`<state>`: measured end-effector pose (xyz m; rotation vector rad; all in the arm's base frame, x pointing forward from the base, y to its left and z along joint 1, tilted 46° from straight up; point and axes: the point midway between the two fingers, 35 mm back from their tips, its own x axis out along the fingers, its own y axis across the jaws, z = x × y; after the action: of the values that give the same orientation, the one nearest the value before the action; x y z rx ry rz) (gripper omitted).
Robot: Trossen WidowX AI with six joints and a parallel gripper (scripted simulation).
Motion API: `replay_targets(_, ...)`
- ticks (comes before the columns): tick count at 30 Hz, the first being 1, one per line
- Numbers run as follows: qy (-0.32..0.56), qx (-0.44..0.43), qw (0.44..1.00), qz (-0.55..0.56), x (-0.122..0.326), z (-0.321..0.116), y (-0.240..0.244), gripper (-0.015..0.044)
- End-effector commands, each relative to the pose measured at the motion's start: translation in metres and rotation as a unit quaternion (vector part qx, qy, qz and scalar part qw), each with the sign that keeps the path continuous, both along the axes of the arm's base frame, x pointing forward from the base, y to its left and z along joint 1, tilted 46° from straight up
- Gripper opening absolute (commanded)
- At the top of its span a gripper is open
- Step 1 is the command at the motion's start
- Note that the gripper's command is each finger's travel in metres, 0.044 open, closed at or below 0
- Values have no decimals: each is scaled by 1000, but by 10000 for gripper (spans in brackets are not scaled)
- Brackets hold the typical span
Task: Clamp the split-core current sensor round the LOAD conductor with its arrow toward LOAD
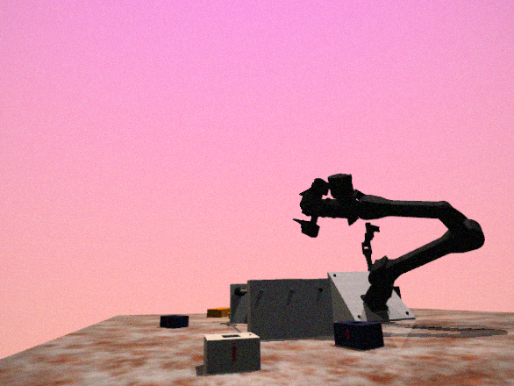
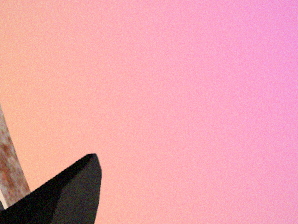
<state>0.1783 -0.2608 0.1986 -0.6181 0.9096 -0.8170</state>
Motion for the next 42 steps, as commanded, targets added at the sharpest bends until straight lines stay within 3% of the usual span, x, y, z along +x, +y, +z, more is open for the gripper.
replay_targets(1, -111, 9, 991, 71, 48, 25, 34, 440)
replay_targets(8, -295, 93, 926, 218, 115, 69, 125, 440)
replay_targets(16, -432, 259, 779, 373, 138, 120, 250, 440)
replay_targets(23, -439, 276, 764, 384, 137, 124, 261, 440)
replay_targets(25, -409, 279, 778, 387, 143, 116, 259, 440)
replay_targets(29, -238, 321, 826, 397, 163, 67, 245, 440)
replay_targets(32, -126, 382, 825, 398, 162, 35, 233, 440)
replay_targets(37, -6, 519, 759, 393, 142, 9, 222, 440)
replay_targets(42, -2, 648, 658, 383, 131, 22, 208, 440)
